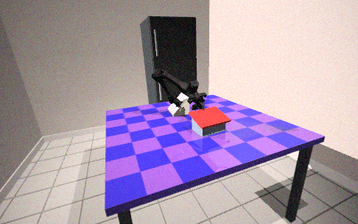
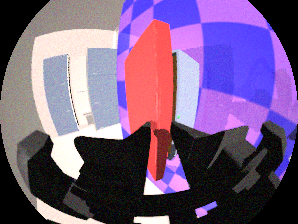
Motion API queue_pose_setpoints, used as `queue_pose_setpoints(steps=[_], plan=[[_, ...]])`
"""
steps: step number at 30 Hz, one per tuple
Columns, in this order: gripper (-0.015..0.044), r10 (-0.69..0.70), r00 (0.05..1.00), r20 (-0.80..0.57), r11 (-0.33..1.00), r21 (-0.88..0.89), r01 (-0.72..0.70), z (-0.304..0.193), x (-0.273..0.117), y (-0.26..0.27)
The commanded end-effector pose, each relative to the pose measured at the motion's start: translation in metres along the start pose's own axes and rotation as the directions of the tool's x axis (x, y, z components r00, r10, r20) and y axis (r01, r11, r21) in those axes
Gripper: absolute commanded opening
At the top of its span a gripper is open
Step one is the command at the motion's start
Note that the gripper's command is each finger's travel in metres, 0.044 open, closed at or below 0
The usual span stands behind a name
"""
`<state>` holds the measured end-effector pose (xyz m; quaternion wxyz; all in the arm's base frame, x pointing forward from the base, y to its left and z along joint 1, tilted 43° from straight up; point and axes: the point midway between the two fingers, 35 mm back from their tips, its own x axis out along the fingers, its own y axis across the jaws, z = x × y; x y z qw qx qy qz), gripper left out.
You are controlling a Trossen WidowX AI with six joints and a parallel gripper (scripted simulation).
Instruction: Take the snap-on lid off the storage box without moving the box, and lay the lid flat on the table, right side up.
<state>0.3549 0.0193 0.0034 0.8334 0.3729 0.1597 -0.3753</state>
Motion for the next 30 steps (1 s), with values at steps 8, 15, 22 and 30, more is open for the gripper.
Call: queue_pose_setpoints(steps=[8,15,22,30], plan=[[0.0000,0.011,1.000,0.002,1.000,0.008,-0.011,0.000,-0.007,0.018],[0.0000,0.011,1.000,0.001,1.000,0.008,-0.011,0.001,-0.009,0.028],[0.0000,0.011,1.000,0.001,1.000,0.009,-0.011,0.001,-0.011,0.039],[0.0000,0.012,1.000,0.001,1.000,0.009,-0.012,0.001,-0.012,0.052]])
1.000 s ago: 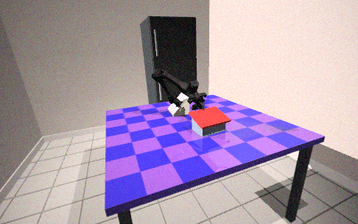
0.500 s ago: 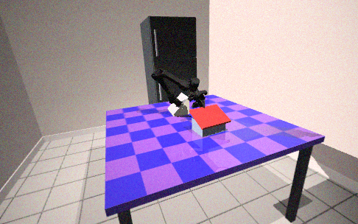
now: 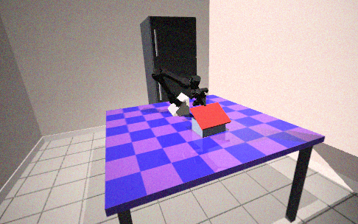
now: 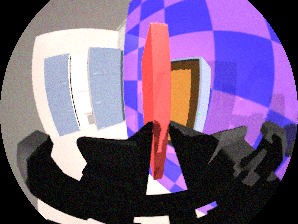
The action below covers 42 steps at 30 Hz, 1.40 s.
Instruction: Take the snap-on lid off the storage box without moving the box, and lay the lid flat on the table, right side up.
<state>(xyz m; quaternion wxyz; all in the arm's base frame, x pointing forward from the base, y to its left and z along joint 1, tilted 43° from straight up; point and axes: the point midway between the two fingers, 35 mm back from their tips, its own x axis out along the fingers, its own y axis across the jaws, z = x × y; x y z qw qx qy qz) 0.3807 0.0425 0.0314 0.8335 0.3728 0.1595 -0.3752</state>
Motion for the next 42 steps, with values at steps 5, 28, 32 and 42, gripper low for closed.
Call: queue_pose_setpoints(steps=[5,28,32,42], plan=[[0.0000,0.011,1.000,0.001,1.000,0.009,-0.011,0.000,-0.005,0.015],[0.0000,0.012,1.000,0.000,1.000,0.010,-0.012,0.000,-0.014,0.047],[0.0000,0.012,1.000,0.000,1.000,0.010,-0.012,0.000,-0.018,0.050],[0.0000,0.011,1.000,0.000,1.000,0.011,-0.011,0.000,-0.026,0.060]])
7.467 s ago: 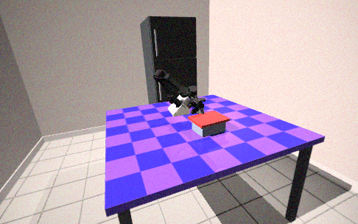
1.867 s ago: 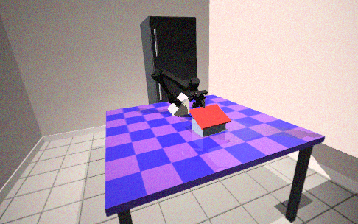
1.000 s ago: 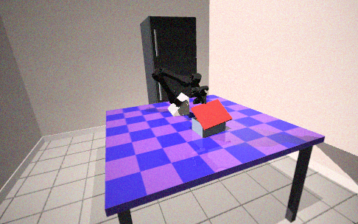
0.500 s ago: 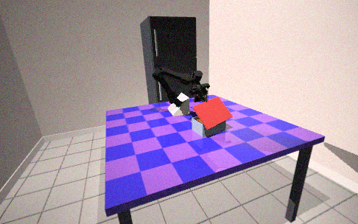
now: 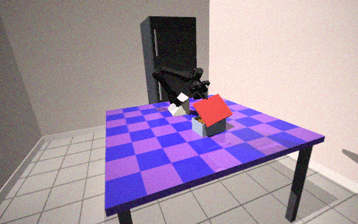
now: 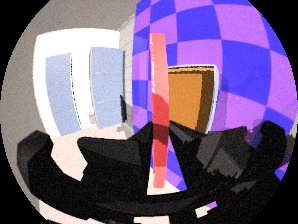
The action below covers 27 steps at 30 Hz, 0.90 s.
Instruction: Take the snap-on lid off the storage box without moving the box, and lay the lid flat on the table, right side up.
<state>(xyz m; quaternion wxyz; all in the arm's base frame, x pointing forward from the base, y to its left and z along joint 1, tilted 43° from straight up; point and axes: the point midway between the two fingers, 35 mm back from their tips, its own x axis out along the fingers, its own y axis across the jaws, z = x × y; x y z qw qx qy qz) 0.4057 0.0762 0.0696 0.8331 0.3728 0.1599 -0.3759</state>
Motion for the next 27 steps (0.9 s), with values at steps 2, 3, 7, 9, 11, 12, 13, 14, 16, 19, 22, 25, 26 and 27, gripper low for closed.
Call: queue_pose_setpoints(steps=[2,3,7,9,11,12,13,14,16,19,22,25,26,27], plan=[[0.0000,0.013,1.000,0.000,1.000,0.010,-0.013,0.000,-0.007,0.010],[0.0000,0.013,1.000,0.000,1.000,0.010,-0.013,0.000,-0.007,0.011],[0.0000,0.013,1.000,0.000,1.000,0.010,-0.013,0.000,-0.011,0.015],[0.0000,0.013,1.000,-0.001,1.000,0.010,-0.013,0.000,-0.012,0.017],[0.0000,0.013,1.000,-0.001,1.000,0.010,-0.013,0.000,-0.014,0.018],[0.0000,0.013,1.000,-0.001,1.000,0.010,-0.013,0.000,-0.015,0.019],[0.0000,0.013,1.000,-0.001,1.000,0.010,-0.013,0.000,-0.015,0.019],[0.0000,0.013,1.000,-0.001,1.000,0.010,-0.013,0.000,-0.015,0.019],[0.0000,0.013,1.000,-0.001,1.000,0.010,-0.013,0.001,-0.013,0.016],[0.0000,0.013,1.000,0.000,1.000,0.010,-0.013,0.008,-0.012,0.012],[0.0000,0.013,1.000,0.000,1.000,0.010,-0.013,0.014,-0.012,0.012],[0.0000,0.013,1.000,0.000,1.000,0.009,-0.013,0.020,-0.012,0.011],[0.0000,0.013,1.000,0.000,1.000,0.009,-0.013,0.022,-0.012,0.011],[0.0000,0.013,1.000,0.000,1.000,0.009,-0.013,0.024,-0.012,0.011]])
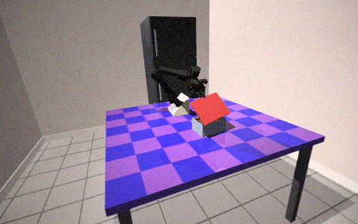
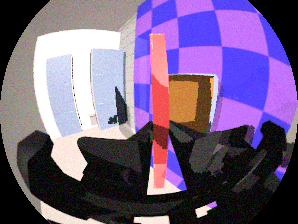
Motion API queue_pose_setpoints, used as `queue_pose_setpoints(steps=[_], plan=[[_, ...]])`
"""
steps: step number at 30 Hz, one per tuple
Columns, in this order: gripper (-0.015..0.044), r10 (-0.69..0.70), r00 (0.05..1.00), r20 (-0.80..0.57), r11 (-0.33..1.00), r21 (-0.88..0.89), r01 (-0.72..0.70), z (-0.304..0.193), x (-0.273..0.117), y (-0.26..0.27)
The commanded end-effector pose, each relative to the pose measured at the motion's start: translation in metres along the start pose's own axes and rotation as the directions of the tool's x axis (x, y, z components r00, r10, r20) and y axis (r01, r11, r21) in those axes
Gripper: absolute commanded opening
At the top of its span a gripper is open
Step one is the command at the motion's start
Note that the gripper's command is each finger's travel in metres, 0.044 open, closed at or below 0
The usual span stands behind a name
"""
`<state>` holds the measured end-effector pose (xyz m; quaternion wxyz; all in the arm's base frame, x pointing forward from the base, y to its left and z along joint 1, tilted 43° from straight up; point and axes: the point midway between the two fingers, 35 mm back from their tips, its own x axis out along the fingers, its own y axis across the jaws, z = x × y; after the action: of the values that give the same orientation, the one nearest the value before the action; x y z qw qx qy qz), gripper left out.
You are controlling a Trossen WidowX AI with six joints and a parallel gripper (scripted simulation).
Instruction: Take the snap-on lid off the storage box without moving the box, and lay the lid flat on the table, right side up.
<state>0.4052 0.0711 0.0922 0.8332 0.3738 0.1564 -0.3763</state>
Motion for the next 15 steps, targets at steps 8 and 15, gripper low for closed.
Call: queue_pose_setpoints(steps=[8,15], plan=[[0.0000,0.010,1.000,-0.005,1.000,0.004,-0.010,0.021,-0.003,0.001],[0.0000,0.010,1.000,-0.004,1.000,0.003,-0.010,0.035,-0.004,0.000]])
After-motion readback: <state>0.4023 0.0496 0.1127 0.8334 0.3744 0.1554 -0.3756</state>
